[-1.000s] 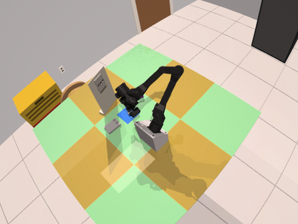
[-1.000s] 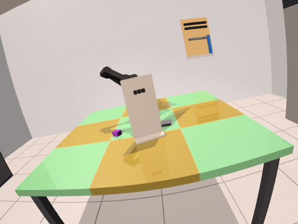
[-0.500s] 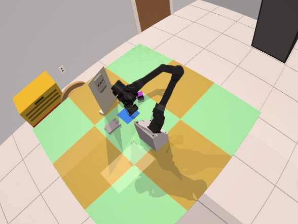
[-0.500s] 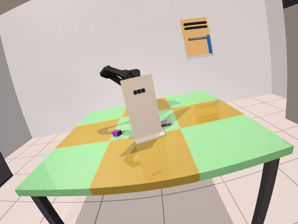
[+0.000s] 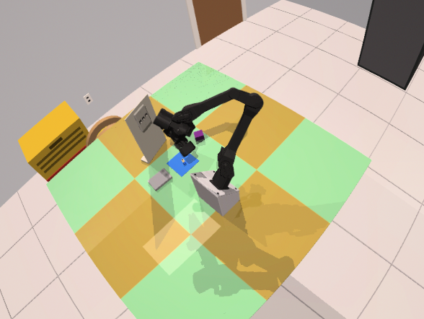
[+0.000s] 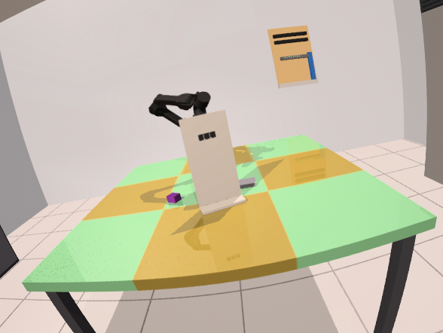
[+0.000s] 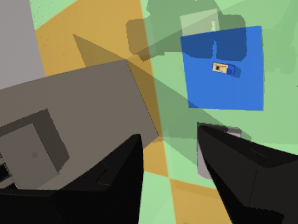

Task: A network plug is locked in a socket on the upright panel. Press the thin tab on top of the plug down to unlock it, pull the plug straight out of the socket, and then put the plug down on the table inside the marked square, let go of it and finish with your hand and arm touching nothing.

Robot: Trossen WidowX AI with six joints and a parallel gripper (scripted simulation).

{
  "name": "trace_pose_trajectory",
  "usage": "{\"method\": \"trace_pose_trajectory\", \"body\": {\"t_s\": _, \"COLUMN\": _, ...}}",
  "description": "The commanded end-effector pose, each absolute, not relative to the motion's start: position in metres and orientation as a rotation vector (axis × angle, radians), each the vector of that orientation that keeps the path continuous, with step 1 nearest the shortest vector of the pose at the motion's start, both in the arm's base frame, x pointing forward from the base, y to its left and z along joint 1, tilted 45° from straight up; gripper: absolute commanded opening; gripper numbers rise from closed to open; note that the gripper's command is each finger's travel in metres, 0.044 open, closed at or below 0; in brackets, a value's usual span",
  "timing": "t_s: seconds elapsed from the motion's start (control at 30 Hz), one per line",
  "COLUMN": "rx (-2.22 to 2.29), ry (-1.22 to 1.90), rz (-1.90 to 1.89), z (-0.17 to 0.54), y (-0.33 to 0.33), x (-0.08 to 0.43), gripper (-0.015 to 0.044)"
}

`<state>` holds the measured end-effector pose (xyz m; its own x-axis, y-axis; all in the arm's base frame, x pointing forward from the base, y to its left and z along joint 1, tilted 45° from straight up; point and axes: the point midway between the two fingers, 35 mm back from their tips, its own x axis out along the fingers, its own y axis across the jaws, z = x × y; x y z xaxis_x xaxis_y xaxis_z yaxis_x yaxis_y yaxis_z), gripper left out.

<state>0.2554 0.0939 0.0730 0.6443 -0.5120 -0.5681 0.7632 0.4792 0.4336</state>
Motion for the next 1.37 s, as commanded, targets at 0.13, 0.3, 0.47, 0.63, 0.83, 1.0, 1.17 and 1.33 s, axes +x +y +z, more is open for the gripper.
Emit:
{"method": "trace_pose_trajectory", "body": {"t_s": 0.13, "rx": 0.732, "ry": 0.372, "rz": -0.790, "z": 0.096, "y": 0.109, "x": 0.251, "gripper": 0.0156}}
{"method": "trace_pose_trajectory", "body": {"t_s": 0.3, "rx": 0.733, "ry": 0.371, "rz": -0.790, "z": 0.096, "y": 0.110, "x": 0.251, "gripper": 0.0235}}
{"method": "trace_pose_trajectory", "body": {"t_s": 0.47, "rx": 0.733, "ry": 0.371, "rz": -0.790, "z": 0.096, "y": 0.110, "x": 0.251, "gripper": 0.0366}}
{"method": "trace_pose_trajectory", "body": {"t_s": 0.63, "rx": 0.733, "ry": 0.371, "rz": -0.790, "z": 0.096, "y": 0.110, "x": 0.251, "gripper": 0.0440}}
{"method": "trace_pose_trajectory", "body": {"t_s": 0.83, "rx": 0.733, "ry": 0.371, "rz": -0.790, "z": 0.096, "y": 0.110, "x": 0.251, "gripper": 0.0440}}
{"method": "trace_pose_trajectory", "body": {"t_s": 1.0, "rx": 0.733, "ry": 0.371, "rz": -0.790, "z": 0.096, "y": 0.110, "x": 0.251, "gripper": 0.0440}}
{"method": "trace_pose_trajectory", "body": {"t_s": 1.17, "rx": 0.733, "ry": 0.371, "rz": -0.790, "z": 0.096, "y": 0.110, "x": 0.251, "gripper": 0.0440}}
{"method": "trace_pose_trajectory", "body": {"t_s": 1.33, "rx": 0.733, "ry": 0.371, "rz": -0.790, "z": 0.096, "y": 0.110, "x": 0.251, "gripper": 0.0440}}
